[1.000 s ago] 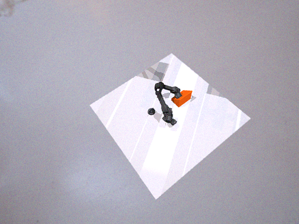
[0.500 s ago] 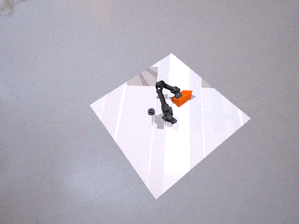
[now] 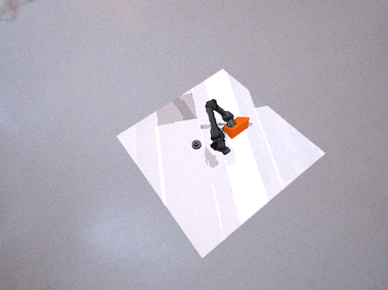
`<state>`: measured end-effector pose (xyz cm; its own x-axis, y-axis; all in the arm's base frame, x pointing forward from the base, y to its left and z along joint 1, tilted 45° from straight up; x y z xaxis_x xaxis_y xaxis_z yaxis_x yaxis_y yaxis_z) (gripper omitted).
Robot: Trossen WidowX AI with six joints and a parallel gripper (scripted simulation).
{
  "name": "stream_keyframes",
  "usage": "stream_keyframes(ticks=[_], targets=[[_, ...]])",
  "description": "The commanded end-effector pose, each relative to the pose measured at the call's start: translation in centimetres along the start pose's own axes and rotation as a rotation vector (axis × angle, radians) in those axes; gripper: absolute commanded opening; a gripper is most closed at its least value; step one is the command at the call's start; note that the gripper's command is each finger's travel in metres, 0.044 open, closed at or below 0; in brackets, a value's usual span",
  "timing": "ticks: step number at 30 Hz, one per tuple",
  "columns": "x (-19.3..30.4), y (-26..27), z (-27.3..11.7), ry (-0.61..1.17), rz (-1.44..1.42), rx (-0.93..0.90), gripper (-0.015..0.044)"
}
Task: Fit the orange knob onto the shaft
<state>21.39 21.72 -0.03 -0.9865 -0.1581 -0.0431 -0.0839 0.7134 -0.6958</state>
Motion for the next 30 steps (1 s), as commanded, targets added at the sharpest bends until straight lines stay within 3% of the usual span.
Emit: stream_keyframes(ticks=[1,30], targets=[[0.0,-0.3,-0.4,0.012,0.003,0.003,0.0000],[-4.9,-6.8,1.0,0.012,0.002,-0.036,0.0000]])
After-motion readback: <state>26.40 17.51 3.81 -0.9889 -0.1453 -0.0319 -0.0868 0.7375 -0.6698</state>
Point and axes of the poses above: the point midway between the two fingers, 35 mm back from their tips, its own z axis out along the fingers, its own y axis across the jaws, x = y × z, the point moved 5 cm from there along -z, back along the fingers, and after that the axes turned 2 degrees about -z, right-handed, at the moved point
